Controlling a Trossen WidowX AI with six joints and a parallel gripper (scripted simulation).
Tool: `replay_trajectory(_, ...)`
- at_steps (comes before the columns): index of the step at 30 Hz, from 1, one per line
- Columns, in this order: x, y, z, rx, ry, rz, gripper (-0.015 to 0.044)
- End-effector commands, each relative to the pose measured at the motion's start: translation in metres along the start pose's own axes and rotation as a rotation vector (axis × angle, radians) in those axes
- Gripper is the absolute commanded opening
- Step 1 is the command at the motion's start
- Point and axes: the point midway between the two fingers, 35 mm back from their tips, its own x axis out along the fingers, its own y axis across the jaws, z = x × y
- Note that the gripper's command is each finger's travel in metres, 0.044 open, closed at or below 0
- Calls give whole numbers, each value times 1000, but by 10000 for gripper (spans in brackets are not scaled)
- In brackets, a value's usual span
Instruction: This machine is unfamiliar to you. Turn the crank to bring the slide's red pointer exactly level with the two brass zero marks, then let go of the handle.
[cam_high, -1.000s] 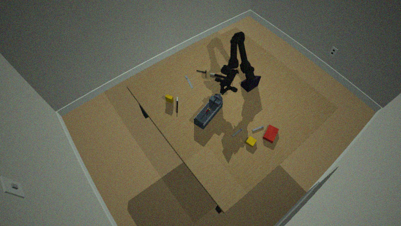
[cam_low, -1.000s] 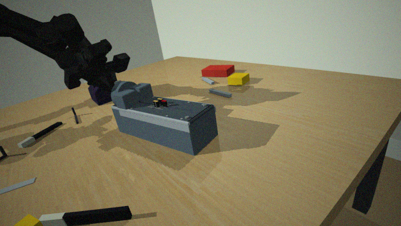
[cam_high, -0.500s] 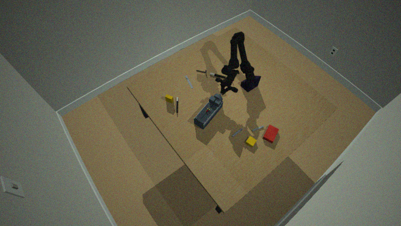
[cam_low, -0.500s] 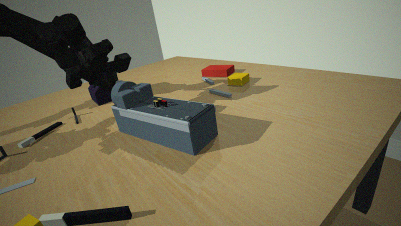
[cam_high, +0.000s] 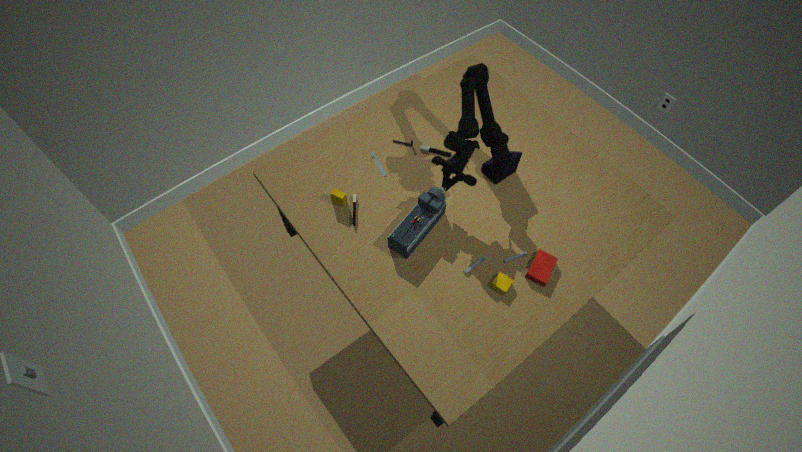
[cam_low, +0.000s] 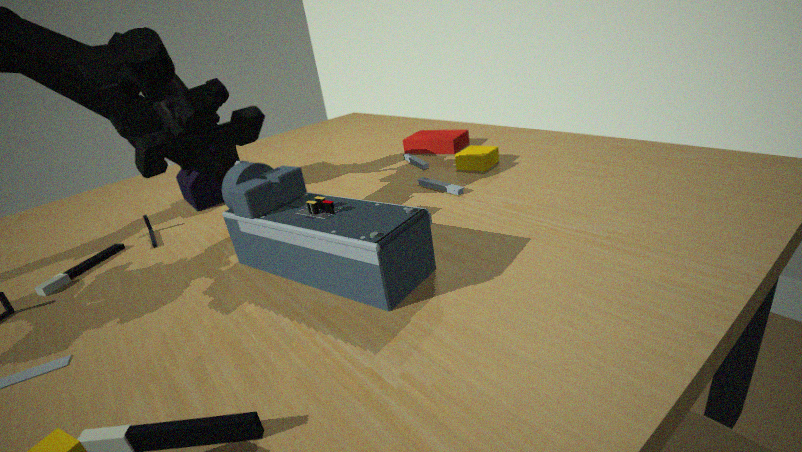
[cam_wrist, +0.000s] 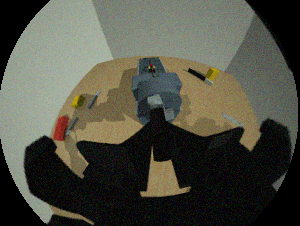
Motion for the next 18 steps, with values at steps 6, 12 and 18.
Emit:
replay_trajectory(6, 3, 10, -3, -13, 3, 26, 0)
replay_trajectory(12, 4, 12, -4, -13, 3, 26, 0)
replay_trajectory(18, 5, 14, -6, -13, 3, 26, 0)
